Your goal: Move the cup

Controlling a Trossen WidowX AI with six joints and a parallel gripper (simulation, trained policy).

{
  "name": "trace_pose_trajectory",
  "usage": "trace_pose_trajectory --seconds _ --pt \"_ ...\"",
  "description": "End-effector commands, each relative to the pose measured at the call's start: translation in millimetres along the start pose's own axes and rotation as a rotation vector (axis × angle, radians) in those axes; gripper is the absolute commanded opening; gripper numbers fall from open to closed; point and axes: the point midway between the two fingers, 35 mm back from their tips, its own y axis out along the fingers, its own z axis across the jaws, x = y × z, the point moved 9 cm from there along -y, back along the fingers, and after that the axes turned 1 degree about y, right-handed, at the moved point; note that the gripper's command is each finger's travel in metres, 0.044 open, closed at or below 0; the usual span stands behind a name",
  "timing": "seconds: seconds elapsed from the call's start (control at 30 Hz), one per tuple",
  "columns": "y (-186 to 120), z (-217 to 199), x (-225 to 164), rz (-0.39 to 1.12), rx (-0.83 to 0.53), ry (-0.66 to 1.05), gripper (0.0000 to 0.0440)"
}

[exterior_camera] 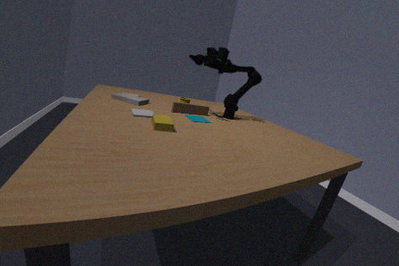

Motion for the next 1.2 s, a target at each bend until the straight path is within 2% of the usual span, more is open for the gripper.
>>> trace_pose_trajectory --seconds 0.0,0.33,0.4,0.6,0.9,1.17 --pt "0.1 -0.1 -0.2 0.006 -0.004 0.002 0.0374" --pt "2.1 2.4 -5.1 0.111 -0.025 0.039 0.0111" --pt "3.0 3.7 -6.2 0.139 -0.026 0.048 0.0078" --pt "6.8 9.0 -6.9 0.226 -0.013 0.08 0.0075" --pt "12.9 16.7 -6.0 0.363 0.0 0.126 0.0103" --pt "18.0 22.3 -6.2 0.493 0.0 0.156 0.0101"
